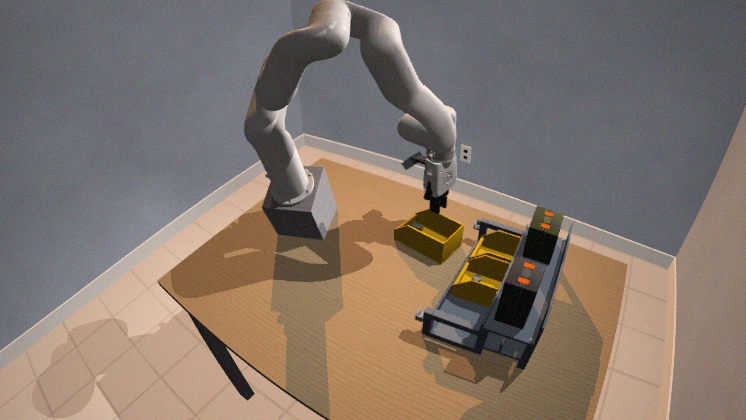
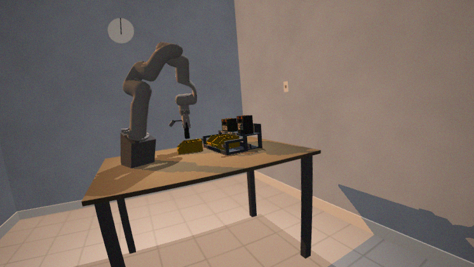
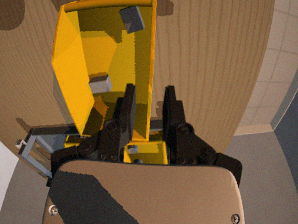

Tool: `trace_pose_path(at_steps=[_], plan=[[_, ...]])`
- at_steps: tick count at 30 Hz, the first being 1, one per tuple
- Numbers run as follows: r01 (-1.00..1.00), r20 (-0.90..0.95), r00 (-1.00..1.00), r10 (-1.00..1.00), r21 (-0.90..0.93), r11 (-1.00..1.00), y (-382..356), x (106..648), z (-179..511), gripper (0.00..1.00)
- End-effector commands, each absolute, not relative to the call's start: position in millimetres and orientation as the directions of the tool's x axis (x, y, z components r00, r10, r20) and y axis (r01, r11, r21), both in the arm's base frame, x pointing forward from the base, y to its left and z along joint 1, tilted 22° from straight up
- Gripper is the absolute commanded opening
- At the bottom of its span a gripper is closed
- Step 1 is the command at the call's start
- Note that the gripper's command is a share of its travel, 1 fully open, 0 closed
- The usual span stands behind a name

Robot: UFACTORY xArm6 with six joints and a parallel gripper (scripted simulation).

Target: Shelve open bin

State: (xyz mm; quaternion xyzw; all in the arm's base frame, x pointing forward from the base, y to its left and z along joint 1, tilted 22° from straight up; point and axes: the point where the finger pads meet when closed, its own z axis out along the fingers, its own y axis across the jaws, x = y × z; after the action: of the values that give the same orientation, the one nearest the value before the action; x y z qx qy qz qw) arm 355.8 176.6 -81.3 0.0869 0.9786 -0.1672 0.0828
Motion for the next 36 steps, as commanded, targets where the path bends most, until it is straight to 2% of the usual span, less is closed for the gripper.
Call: trace_pose_path(at_steps=[1, 36], plan=[[0.198, -0.193, -0.971, 0.142, -0.311, 0.93, 176, 357, -84, 0.28], [0.198, -0.193, -0.971, 0.142, -0.311, 0.93, 169, 360, -104, 0.28]])
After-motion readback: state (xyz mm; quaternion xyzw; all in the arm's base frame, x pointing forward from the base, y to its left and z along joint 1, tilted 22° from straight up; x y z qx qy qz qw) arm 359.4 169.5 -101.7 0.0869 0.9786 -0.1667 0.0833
